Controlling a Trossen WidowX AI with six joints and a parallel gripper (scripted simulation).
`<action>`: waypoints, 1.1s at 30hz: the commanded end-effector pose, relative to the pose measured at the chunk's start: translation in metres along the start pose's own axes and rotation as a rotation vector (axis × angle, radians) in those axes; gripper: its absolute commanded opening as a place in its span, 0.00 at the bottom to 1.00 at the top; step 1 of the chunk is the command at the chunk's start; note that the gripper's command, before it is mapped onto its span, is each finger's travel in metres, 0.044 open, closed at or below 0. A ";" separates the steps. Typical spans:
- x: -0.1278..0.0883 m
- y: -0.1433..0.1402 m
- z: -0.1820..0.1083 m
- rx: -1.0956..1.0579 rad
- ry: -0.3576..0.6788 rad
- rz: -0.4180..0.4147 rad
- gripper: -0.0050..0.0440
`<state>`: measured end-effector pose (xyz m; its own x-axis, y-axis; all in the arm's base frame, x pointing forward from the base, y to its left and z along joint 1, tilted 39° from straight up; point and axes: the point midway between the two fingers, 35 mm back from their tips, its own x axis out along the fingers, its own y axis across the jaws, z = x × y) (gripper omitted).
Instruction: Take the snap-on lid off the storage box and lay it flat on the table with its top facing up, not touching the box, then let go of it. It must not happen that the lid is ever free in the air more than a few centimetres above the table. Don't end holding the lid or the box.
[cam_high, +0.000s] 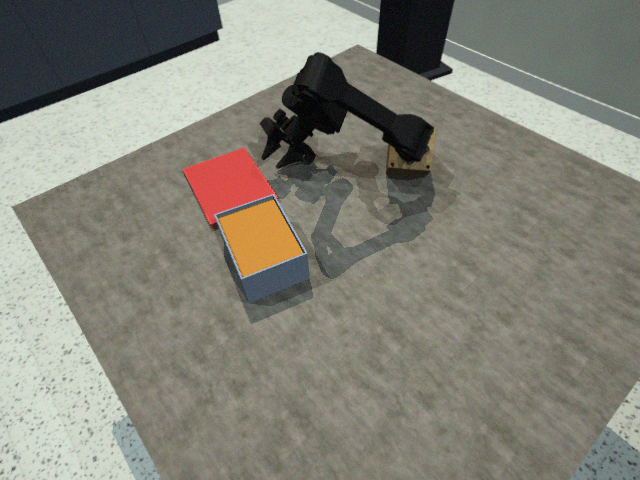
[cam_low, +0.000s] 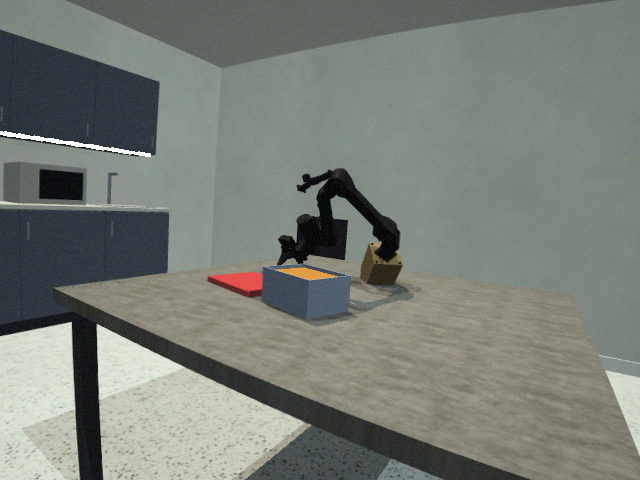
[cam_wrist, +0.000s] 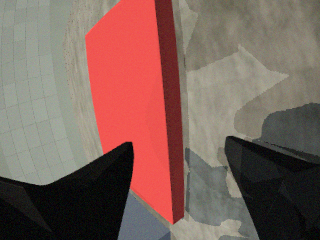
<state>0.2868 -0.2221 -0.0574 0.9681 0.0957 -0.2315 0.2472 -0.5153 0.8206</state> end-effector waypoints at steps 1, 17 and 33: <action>-0.007 -0.008 -0.001 0.003 0.004 -0.005 0.66; -0.019 -0.006 0.000 0.000 0.000 0.000 0.66; -0.033 0.011 0.000 0.000 0.000 0.000 0.66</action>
<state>0.2592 -0.2294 -0.0455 0.9680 0.0926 -0.2331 0.2466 -0.5207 0.8173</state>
